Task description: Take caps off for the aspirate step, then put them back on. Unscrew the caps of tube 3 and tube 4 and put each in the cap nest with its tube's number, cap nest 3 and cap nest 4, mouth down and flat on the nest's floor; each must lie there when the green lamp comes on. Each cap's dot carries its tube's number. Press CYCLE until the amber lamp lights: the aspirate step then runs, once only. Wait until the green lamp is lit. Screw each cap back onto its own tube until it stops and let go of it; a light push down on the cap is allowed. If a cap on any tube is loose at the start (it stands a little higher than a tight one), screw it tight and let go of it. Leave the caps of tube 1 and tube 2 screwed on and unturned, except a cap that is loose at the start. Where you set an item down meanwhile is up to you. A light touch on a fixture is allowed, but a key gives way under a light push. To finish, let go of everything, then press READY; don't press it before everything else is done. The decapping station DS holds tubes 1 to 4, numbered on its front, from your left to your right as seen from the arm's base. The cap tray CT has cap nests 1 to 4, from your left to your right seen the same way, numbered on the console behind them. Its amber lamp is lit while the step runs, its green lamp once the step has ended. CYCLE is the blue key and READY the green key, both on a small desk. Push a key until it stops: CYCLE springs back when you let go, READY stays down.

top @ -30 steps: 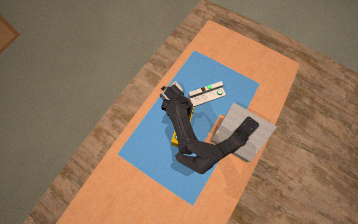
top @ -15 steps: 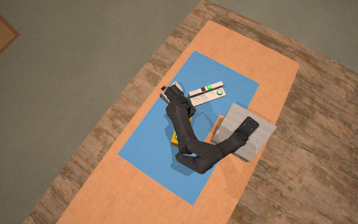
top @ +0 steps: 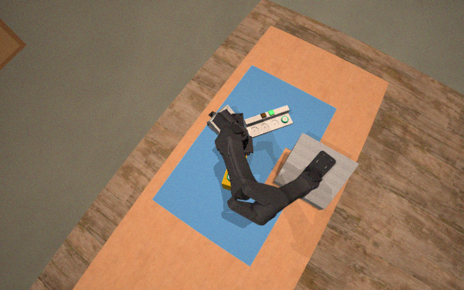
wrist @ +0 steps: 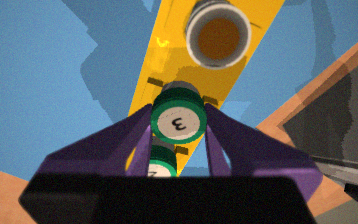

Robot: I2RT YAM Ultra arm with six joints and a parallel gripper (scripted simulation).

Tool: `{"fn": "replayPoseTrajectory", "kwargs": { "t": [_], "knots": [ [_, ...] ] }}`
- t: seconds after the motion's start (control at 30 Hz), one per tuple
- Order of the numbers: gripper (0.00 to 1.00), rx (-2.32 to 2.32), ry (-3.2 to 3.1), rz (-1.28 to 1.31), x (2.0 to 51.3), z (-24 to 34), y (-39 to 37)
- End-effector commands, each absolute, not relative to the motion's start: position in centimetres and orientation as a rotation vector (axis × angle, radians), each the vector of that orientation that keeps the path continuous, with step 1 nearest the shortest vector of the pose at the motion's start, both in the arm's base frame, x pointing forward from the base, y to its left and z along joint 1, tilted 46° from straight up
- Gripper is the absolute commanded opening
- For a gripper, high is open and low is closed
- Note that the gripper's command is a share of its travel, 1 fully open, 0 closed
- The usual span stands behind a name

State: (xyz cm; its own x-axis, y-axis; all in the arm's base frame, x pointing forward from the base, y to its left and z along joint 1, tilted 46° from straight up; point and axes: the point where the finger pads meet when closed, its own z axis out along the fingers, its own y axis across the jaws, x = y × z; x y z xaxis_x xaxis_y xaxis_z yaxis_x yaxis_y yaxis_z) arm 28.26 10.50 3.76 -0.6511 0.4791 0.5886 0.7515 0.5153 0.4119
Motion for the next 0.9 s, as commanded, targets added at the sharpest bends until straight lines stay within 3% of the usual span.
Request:
{"fn": "replayPoseTrajectory", "kwargs": {
  "t": [0.0,0.3,0.33,0.87],
  "knots": [
    [0.00,-1.230,-2.218,-0.858,28.53,3.92,10.14],
    [0.00,-1.230,-2.218,-0.858,28.53,3.92,10.14],
    [0.49,-1.230,-2.218,-0.858,28.53,3.92,10.14],
    [0.49,-1.230,-2.218,-0.858,28.64,4.76,9.29]
  ]
}}
